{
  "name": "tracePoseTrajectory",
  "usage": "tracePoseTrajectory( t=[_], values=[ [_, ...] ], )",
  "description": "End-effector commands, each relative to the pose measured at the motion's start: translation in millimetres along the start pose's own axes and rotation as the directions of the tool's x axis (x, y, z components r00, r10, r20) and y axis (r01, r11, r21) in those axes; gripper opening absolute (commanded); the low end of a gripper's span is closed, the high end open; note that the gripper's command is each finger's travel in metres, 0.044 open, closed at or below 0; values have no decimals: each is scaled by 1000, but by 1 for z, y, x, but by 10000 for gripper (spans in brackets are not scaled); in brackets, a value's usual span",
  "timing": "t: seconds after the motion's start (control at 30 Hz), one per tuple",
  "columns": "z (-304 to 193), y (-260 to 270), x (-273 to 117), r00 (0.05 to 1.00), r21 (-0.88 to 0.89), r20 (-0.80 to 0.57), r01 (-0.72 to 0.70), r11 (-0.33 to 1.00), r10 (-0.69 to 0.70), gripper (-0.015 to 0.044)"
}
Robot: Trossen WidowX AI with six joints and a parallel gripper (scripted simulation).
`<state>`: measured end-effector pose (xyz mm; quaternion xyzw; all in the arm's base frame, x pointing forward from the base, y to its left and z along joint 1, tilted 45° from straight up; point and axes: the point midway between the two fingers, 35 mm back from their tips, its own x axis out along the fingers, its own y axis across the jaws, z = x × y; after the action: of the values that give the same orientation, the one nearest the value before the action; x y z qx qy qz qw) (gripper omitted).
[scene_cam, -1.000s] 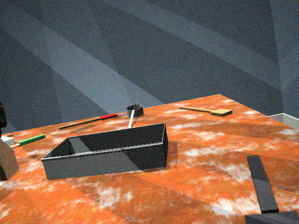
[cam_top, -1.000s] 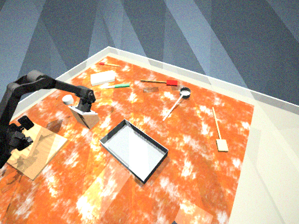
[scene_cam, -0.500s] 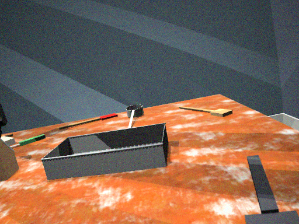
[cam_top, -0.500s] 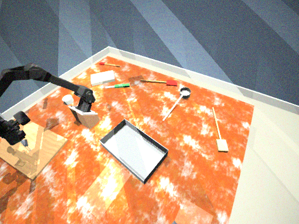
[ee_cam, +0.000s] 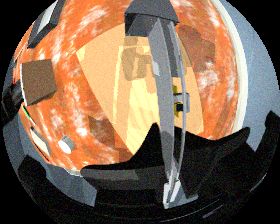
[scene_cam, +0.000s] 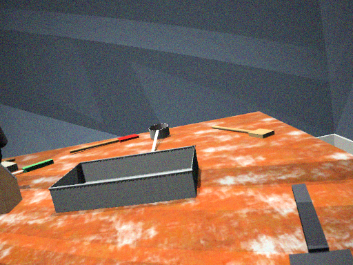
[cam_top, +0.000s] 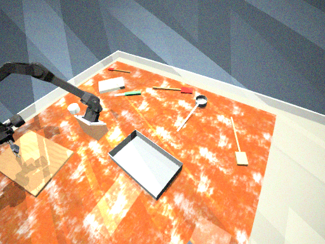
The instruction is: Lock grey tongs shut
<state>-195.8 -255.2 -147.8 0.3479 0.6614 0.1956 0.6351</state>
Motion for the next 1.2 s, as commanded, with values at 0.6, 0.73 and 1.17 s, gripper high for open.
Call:
tracePoseTrajectory(
  t=[0.6,0.73,1.17],
  values=[
    [0,-5,9,999,-12,31,29,1000,-28,-150],
    [-1,-5,15,999,-12,31,29,1000,-28,-150],
    [-1,-7,37,999,-12,31,29,1000,-28,-150]
  ],
)
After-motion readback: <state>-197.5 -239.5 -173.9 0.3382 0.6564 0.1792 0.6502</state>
